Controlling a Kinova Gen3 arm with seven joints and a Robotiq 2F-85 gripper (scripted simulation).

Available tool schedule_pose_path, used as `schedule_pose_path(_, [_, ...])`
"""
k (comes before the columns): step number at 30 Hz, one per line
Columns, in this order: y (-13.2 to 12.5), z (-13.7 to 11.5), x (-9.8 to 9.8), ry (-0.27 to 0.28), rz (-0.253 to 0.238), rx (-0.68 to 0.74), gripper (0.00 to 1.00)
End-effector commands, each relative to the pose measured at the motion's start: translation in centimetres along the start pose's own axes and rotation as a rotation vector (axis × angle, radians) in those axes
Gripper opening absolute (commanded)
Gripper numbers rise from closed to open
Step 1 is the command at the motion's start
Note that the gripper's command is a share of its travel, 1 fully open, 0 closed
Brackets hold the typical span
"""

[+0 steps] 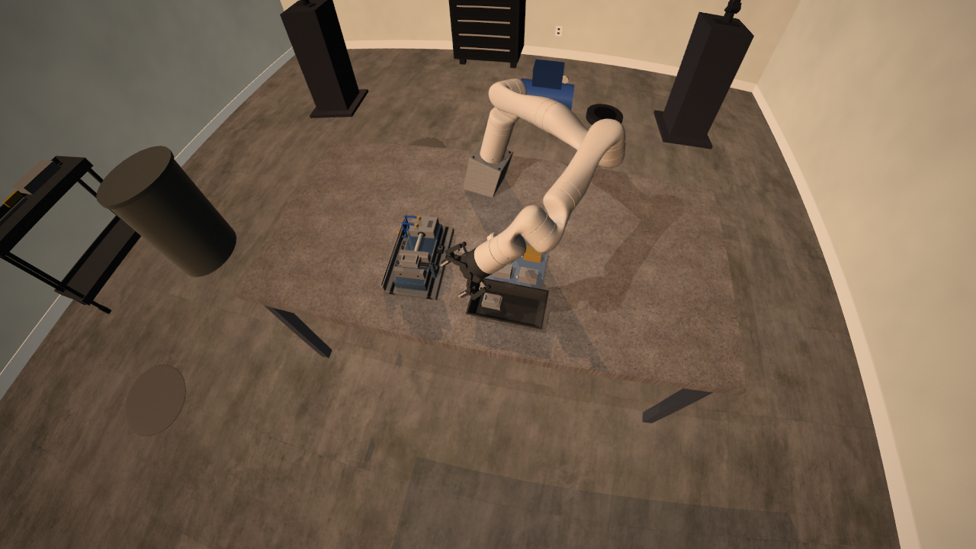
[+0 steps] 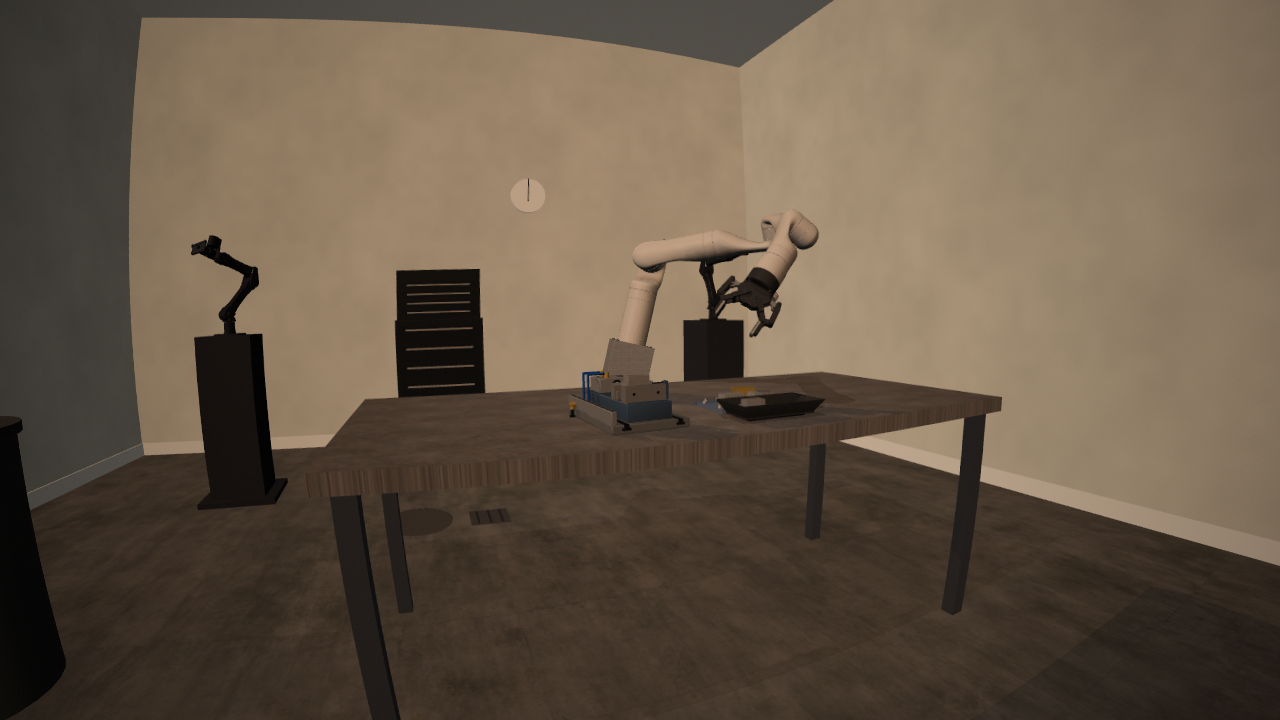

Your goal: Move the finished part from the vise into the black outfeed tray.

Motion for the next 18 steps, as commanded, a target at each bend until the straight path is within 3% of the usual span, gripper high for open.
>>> schedule_pose_path(1, [-0.5,0.1,-0.2,0.016,0.008,0.006,1.00])
schedule_pose_path(7, [-0.5,0.1,-0.2,0.016,0.008,0.006,1.00])
schedule_pose_path(8, [-1.2,-0.4,-0.3,0.052,0.018,-0.022,1.00])
schedule_pose_path(15, [-1.2,-0.4,-0.3,0.052,0.018,-0.022,1.00])
schedule_pose_path(16, [-1.8,-0.9,-0.4,0.087,0.030,-0.052,1.00])
schedule_pose_path(18, [-1.8,-0.9,-0.4,0.087,0.030,-0.052,1.00])
Point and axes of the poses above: the point where the finger pads meet when closed, its own x axis out along the fingers, its own y axis across the jaws, z = x × y, the point moved 1 cm from there along -x, back along the fingers, and after that the axes turned 7 degrees about x, right-handed, at the moved point
